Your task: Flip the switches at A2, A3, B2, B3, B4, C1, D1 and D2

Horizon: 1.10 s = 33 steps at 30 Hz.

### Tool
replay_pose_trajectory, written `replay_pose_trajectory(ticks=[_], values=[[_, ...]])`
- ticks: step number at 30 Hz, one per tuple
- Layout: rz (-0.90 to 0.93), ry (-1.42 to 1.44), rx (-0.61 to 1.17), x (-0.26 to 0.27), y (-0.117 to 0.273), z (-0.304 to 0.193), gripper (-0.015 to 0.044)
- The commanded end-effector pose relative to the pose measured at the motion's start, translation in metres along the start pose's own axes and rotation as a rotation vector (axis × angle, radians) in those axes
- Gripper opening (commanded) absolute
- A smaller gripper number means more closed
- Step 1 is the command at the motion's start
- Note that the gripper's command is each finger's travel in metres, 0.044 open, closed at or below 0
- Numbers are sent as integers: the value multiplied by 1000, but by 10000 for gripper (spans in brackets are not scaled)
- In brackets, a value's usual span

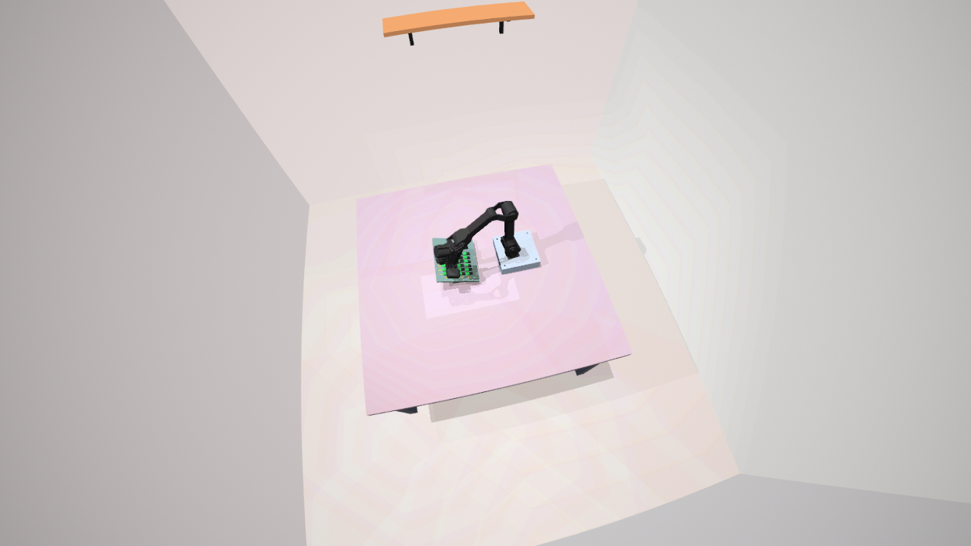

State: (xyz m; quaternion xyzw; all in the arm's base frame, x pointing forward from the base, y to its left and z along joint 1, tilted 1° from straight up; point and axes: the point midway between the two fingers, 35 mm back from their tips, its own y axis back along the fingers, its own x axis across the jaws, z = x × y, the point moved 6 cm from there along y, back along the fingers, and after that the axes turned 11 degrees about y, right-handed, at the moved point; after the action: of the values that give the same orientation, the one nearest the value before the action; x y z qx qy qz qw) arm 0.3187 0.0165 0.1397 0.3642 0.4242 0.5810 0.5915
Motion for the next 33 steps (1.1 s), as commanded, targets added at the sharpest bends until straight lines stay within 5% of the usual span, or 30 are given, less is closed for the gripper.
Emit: replay_pose_trajectory(ticks=[1,30,33], values=[[-2,8,7,0,-3,-1,0],[-2,8,7,0,-6,-1,0],[1,3,11,0,19,3,0]])
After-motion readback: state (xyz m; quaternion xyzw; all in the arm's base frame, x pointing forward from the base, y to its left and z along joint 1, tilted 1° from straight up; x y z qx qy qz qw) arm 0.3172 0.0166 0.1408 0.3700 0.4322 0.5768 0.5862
